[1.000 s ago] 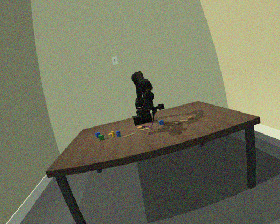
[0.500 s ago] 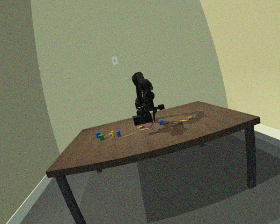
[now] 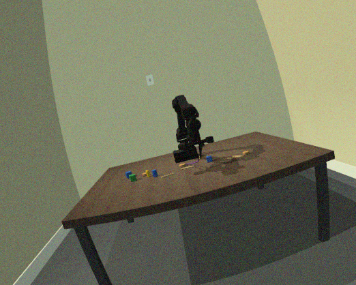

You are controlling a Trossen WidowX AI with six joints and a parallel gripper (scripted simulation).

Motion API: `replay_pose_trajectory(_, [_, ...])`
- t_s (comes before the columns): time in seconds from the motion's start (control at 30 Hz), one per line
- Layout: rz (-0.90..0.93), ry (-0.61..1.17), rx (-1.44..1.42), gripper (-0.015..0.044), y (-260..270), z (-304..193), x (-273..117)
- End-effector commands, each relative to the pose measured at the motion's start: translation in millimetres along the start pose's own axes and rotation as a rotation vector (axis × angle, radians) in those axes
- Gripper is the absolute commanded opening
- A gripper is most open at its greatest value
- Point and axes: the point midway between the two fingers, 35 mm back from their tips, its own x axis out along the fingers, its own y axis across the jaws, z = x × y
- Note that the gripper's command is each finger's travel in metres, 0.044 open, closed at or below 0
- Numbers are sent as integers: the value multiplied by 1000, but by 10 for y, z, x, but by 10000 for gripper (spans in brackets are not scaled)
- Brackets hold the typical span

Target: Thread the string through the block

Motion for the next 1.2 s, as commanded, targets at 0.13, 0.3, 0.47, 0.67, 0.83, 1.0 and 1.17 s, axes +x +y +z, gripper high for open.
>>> replay_pose_trajectory(0.13, [3, 4, -4, 0, -61, 9, 70])
replay_pose_trajectory(0.3, [2, 4, -4, 0, -107, 30, 114])
replay_pose_trajectory(0.47, [2, 3, -4, 0, -152, 53, 158])
replay_pose_trajectory(0.67, [1, 3, -4, 0, -206, 81, 210])
replay_pose_trajectory(0.83, [1, 2, -4, 0, -250, 107, 253])
replay_pose_trajectory(1.0, [0, 2, -4, 0, -294, 133, 297])
replay_pose_trajectory(1.17, [0, 1, -4, 0, -336, 160, 340])
